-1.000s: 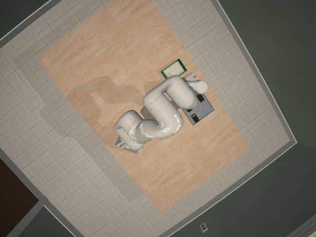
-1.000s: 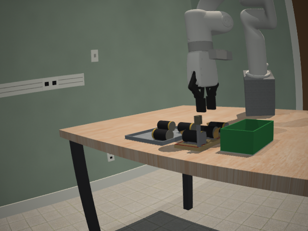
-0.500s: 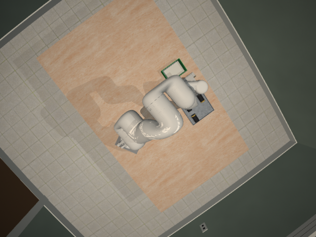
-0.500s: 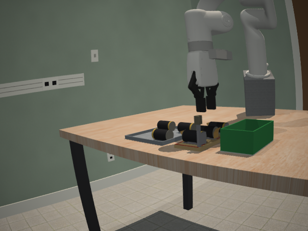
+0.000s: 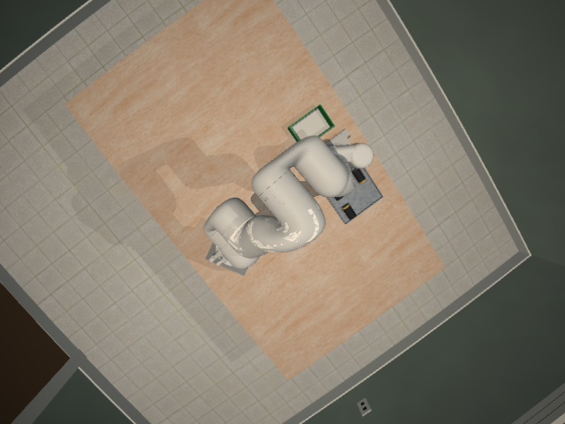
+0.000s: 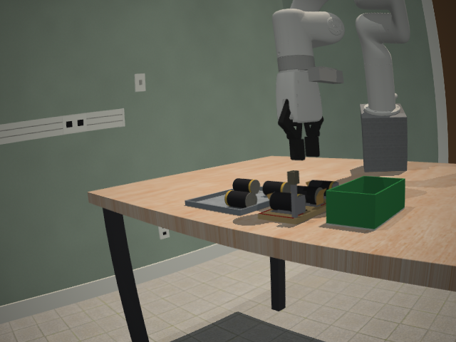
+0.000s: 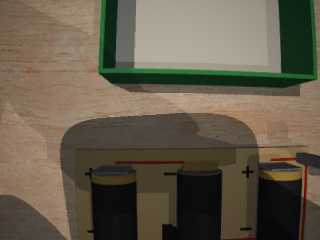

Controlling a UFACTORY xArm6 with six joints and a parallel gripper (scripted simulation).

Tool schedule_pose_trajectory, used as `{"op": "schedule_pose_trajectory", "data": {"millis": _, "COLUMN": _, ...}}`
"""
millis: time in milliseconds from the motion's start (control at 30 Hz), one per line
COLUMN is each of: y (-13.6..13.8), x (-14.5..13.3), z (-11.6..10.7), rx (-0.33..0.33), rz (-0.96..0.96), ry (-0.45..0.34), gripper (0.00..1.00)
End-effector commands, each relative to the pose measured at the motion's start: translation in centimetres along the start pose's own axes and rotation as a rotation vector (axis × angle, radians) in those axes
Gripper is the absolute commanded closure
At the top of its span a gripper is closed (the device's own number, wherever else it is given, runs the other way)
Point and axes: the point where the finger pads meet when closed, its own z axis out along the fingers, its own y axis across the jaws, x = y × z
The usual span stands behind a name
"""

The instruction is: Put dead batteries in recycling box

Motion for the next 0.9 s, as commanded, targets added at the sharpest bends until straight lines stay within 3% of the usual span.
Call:
{"op": "schedule_pose_trajectory", "data": {"millis": 0, "y": 0.19, "x": 0.02, "z": -3.57, "rx": -0.005, "rz": 0.000, "ry": 0.000, "gripper": 0.49}}
{"op": "schedule_pose_trajectory", "data": {"millis": 867, "y": 0.02, "x": -0.02, "z": -3.96, "rx": -0.005, "rz": 0.000, "ry": 0.000, "gripper": 0.49}}
